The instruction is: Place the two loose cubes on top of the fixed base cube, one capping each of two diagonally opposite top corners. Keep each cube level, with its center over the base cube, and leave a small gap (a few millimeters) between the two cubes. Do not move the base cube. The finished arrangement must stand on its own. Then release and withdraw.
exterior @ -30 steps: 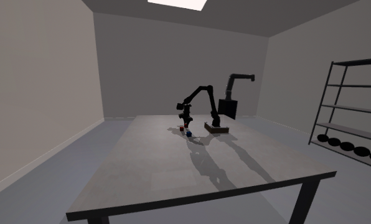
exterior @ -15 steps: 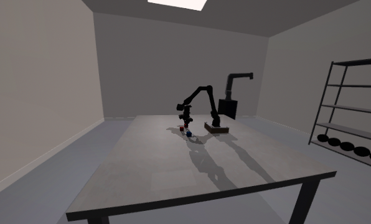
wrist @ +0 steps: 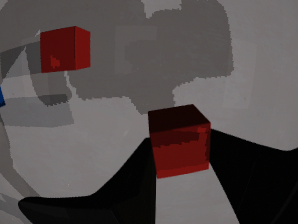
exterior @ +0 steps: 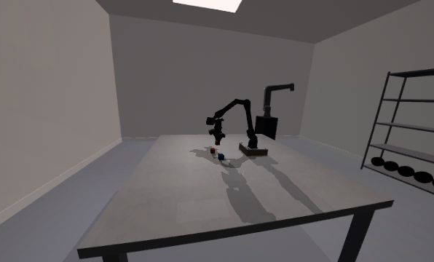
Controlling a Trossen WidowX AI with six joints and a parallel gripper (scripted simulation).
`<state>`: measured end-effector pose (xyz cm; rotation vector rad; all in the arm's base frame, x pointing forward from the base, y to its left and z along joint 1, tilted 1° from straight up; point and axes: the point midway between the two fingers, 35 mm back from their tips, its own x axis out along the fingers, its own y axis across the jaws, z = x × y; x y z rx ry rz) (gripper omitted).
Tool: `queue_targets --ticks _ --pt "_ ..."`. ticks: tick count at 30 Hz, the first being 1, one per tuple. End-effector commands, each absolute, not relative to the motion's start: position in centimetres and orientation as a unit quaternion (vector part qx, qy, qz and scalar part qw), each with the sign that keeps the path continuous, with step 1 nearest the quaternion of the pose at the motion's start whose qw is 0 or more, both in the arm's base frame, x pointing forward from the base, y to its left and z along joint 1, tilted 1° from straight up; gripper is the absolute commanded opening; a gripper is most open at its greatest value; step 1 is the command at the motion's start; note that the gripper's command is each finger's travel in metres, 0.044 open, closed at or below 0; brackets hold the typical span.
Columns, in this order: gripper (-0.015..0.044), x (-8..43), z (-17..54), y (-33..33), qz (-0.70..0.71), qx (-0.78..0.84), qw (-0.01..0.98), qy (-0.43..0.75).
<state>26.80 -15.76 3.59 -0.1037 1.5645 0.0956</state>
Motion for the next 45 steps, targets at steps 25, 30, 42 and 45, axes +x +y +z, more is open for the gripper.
queue_targets --ticks 25,30,42,45 --pt "0.0105 27.0 10.4 -14.6 0.029 -0.035 0.709 0.704" --pt "0.0105 27.8 10.1 -13.2 0.008 -0.013 0.710 0.704" --pt "0.0105 29.5 9.3 -9.8 -0.040 0.039 0.710 0.702" --pt "0.0105 29.9 9.1 -8.9 -0.053 0.051 0.709 0.701"
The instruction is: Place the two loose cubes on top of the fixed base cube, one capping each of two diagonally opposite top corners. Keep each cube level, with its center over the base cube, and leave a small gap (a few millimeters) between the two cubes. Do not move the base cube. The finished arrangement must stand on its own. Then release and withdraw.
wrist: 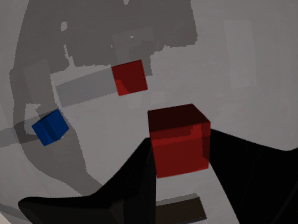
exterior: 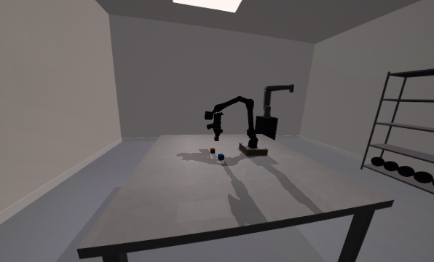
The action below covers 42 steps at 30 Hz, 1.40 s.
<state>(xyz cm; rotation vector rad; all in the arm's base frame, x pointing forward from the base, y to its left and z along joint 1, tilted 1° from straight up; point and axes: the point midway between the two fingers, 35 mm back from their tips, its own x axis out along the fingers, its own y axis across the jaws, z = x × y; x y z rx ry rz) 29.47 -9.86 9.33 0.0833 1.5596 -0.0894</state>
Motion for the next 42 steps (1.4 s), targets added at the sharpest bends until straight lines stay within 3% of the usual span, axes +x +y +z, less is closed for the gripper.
queue_targets --ticks 1,42 --pt "0.0105 30.0 9.0 -8.6 -0.057 0.056 0.709 0.701" --pt "0.0105 31.7 6.4 4.5 -0.219 0.230 0.673 0.668"
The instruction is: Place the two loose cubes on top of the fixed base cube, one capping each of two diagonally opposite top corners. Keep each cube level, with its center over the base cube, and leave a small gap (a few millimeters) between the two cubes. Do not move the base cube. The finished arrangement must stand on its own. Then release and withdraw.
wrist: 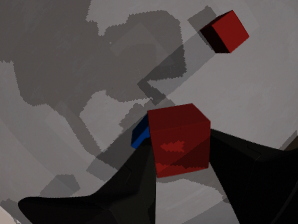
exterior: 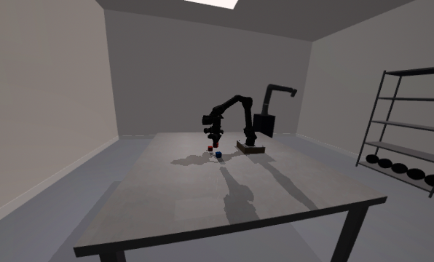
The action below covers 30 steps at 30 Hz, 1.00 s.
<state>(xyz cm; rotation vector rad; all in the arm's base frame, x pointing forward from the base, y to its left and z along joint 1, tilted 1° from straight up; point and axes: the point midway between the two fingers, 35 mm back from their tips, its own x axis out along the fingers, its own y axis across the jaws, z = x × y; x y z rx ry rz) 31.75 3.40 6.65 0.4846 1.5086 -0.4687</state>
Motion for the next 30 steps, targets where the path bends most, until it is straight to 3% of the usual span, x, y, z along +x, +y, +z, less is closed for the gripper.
queue_targets --ticks 1,30 --pt "0.0105 31.6 6.4 4.8 -0.223 0.234 0.672 0.667" --pt "0.0105 31.6 3.6 5.3 -0.230 0.241 0.669 0.665"
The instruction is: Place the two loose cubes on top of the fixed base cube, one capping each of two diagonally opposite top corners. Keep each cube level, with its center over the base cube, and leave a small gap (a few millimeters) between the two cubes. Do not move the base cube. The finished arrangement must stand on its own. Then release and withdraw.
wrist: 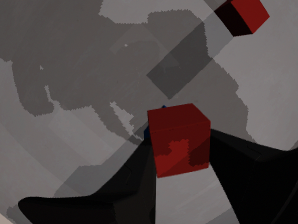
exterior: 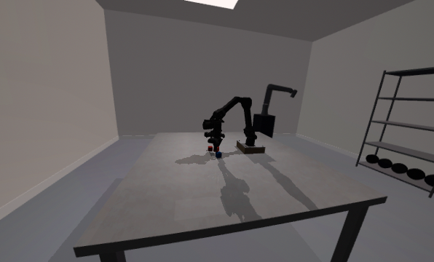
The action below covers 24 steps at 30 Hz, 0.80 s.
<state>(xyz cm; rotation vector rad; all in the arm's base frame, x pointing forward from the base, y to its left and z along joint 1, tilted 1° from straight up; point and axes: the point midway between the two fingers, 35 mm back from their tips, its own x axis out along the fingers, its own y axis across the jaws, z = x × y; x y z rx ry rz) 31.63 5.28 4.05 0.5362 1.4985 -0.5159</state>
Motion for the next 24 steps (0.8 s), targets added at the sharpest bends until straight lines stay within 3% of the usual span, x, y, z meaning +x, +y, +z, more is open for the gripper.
queue_targets --ticks 1,23,24 --pt "0.0105 31.58 3.59 5.34 -0.230 0.241 0.669 0.665" --pt "0.0105 31.58 3.44 5.34 -0.229 0.240 0.669 0.665" --pt "0.0131 31.58 3.44 5.34 -0.229 0.240 0.669 0.665"
